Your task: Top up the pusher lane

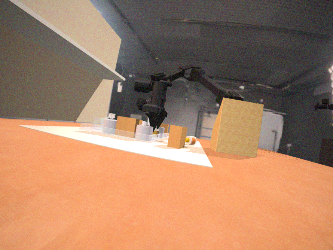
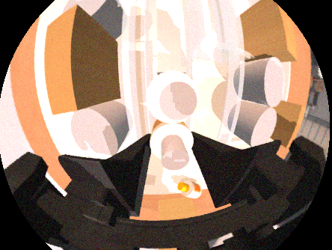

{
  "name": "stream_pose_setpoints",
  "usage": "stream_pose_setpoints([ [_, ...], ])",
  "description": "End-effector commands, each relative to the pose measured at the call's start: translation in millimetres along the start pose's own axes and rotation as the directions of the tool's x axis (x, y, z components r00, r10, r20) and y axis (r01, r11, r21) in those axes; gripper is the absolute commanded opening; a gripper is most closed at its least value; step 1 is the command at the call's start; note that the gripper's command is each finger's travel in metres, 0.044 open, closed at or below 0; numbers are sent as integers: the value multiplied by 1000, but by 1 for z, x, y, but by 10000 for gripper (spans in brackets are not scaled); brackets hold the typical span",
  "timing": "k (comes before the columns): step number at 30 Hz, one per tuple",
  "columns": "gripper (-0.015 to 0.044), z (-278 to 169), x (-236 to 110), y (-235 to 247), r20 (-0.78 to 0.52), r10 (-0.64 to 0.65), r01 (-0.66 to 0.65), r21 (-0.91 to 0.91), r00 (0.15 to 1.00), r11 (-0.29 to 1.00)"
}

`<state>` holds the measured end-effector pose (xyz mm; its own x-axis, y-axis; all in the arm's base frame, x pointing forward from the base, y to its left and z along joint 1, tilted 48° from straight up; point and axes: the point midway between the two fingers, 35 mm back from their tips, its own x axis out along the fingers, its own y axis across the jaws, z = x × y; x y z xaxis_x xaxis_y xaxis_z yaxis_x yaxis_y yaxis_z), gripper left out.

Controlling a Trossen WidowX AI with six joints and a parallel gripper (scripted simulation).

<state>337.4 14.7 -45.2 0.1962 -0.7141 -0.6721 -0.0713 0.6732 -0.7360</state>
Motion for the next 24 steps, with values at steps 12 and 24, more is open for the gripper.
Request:
stream_pose_setpoints([
  [12, 0, -2, 0, 0, 9, -9, 9, 10, 1000, 1000],
  [24, 79, -2, 0, 1, 9, -9, 9, 10, 1000, 1000],
])
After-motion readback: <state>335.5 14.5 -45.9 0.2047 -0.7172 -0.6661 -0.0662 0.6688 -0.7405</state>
